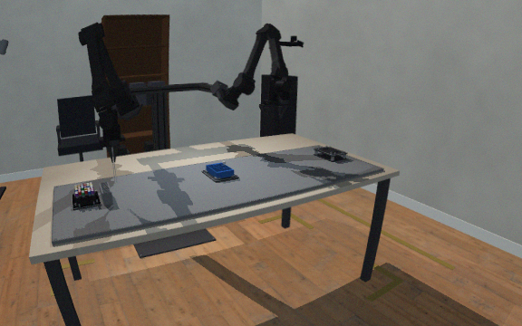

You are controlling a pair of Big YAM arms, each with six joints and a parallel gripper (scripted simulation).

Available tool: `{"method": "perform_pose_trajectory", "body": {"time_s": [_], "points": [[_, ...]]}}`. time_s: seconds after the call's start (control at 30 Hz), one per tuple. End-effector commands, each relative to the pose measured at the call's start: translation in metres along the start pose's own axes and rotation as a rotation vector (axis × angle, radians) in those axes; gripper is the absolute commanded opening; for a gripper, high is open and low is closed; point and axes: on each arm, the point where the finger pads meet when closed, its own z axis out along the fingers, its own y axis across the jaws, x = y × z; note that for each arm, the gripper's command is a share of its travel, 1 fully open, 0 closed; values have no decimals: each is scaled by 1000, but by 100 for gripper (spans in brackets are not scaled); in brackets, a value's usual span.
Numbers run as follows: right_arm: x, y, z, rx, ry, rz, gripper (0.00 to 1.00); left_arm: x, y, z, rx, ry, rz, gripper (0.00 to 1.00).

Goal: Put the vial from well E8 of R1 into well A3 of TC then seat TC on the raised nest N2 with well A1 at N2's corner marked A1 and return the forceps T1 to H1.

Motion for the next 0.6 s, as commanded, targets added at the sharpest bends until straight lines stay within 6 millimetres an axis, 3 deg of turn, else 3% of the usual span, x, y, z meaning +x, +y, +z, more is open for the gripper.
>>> {"method": "perform_pose_trajectory", "body": {"time_s": [0.0,0.13,0.57], "points": [[-15,-20,-13,15,-26,2,7,-8,2,-5,1,-15,3,100],[-9,-19,-8,10,-9,-4,7,-8,2,-5,1,-15,3,100],[-17,-41,-5,10,-7,-5,7,-8,2,-5,1,-15,3,100]]}}
